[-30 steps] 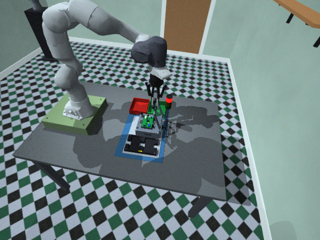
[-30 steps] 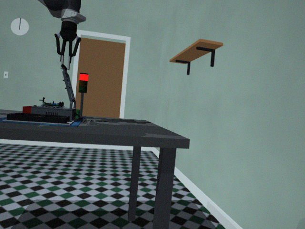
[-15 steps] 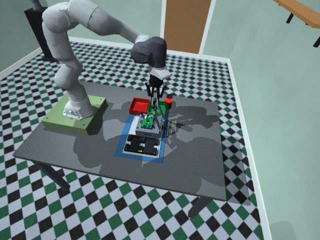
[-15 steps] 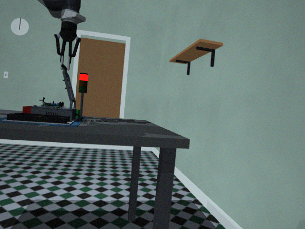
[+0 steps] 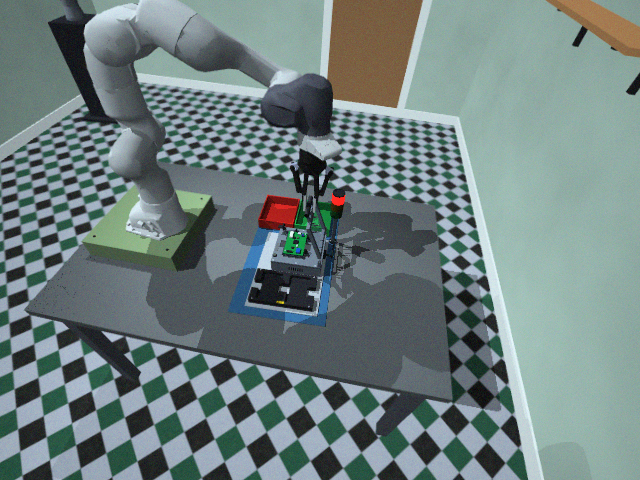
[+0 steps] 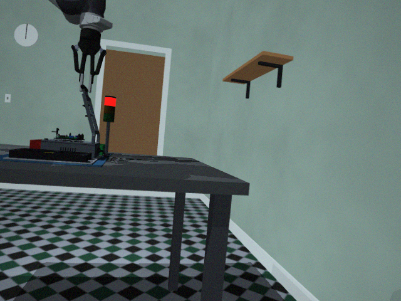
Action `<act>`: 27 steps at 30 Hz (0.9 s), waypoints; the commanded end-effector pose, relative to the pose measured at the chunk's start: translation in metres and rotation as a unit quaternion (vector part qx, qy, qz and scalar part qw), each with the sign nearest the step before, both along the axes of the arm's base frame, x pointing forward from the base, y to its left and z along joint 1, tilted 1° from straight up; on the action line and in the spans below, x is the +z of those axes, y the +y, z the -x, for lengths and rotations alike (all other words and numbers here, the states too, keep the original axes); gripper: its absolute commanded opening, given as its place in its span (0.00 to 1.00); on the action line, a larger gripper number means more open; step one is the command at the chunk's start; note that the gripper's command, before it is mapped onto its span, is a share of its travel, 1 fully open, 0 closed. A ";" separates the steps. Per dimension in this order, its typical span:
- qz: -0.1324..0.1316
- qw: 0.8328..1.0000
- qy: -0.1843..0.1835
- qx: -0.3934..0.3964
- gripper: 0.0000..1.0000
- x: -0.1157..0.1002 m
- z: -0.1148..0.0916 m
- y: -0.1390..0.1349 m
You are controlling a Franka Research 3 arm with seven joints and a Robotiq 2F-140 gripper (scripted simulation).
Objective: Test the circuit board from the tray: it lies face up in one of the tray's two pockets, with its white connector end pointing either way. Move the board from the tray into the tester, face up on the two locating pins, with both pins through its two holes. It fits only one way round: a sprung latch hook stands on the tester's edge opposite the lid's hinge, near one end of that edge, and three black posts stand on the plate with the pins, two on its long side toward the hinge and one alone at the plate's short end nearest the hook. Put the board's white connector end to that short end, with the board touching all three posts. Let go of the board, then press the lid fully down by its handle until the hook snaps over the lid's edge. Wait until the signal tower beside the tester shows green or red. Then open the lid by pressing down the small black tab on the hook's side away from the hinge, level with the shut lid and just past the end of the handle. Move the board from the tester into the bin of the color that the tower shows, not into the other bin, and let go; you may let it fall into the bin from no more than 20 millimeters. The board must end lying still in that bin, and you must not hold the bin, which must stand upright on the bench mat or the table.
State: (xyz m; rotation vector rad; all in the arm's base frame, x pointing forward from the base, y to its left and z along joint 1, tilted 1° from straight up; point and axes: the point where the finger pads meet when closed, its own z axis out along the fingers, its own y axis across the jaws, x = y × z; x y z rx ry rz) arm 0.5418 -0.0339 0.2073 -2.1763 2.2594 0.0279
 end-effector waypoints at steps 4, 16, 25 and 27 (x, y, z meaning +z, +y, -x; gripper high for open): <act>0.000 1.000 -0.002 0.001 0.16 0.000 0.000 -0.001; 0.000 1.000 -0.002 0.001 0.16 0.000 0.000 -0.001; 0.000 1.000 -0.002 0.001 0.16 0.000 0.002 -0.001; 0.000 1.000 -0.002 0.001 0.16 0.000 0.003 -0.001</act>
